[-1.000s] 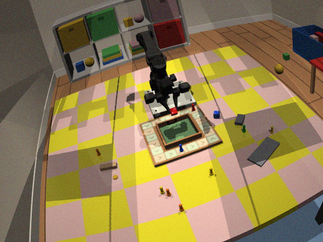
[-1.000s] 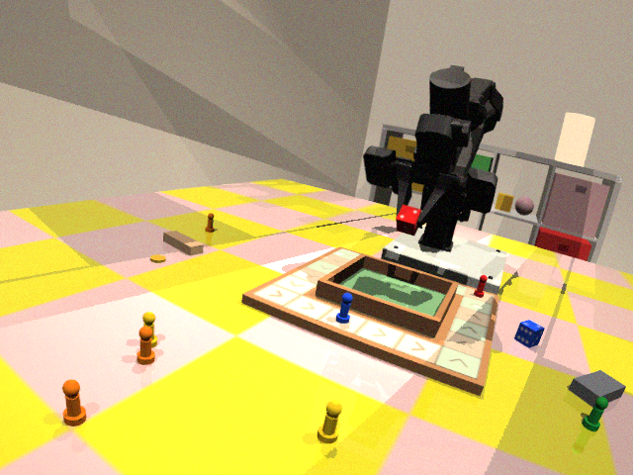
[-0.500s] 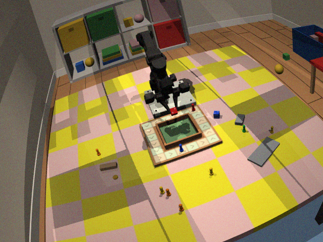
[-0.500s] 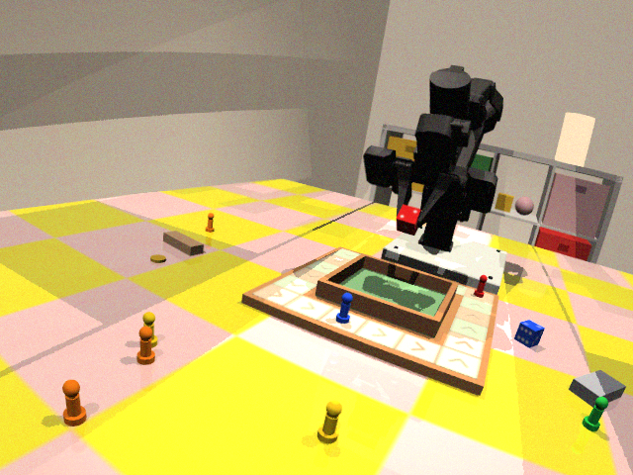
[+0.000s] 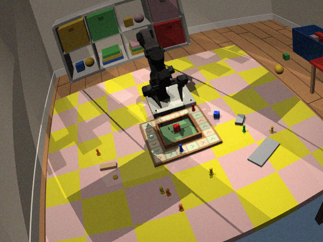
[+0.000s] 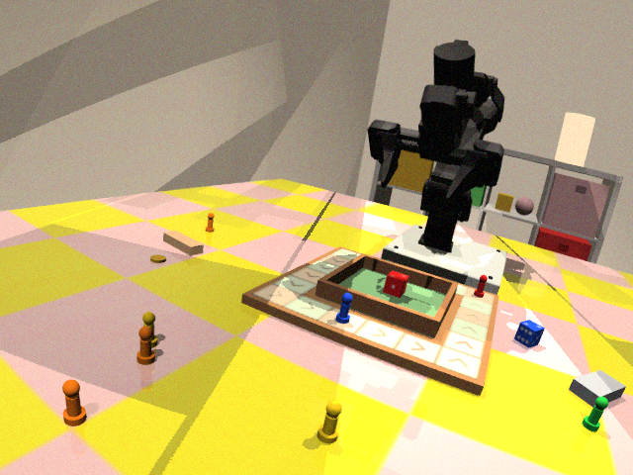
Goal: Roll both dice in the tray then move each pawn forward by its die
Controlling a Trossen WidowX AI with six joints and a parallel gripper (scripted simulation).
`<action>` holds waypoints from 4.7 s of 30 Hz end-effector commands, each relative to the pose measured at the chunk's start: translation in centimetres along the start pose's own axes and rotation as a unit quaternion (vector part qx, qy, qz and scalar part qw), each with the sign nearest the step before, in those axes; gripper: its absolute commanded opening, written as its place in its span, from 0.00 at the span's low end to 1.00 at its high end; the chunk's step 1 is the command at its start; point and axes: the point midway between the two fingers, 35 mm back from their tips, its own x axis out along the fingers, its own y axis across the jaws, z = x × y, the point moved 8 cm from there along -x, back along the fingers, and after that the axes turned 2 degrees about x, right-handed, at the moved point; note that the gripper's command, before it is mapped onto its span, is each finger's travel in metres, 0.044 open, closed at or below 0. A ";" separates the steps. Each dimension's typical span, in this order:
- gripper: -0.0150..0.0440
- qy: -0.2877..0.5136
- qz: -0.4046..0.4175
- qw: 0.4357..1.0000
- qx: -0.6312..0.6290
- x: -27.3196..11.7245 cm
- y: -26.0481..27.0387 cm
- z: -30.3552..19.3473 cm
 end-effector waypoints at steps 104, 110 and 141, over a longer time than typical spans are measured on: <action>0.25 0.393 -0.115 0.878 0.246 8.5 19.5 -1.4; 0.25 0.393 -0.115 0.878 0.246 6.0 19.5 1.4; 0.25 0.399 -0.086 0.901 0.144 7.6 10.5 6.3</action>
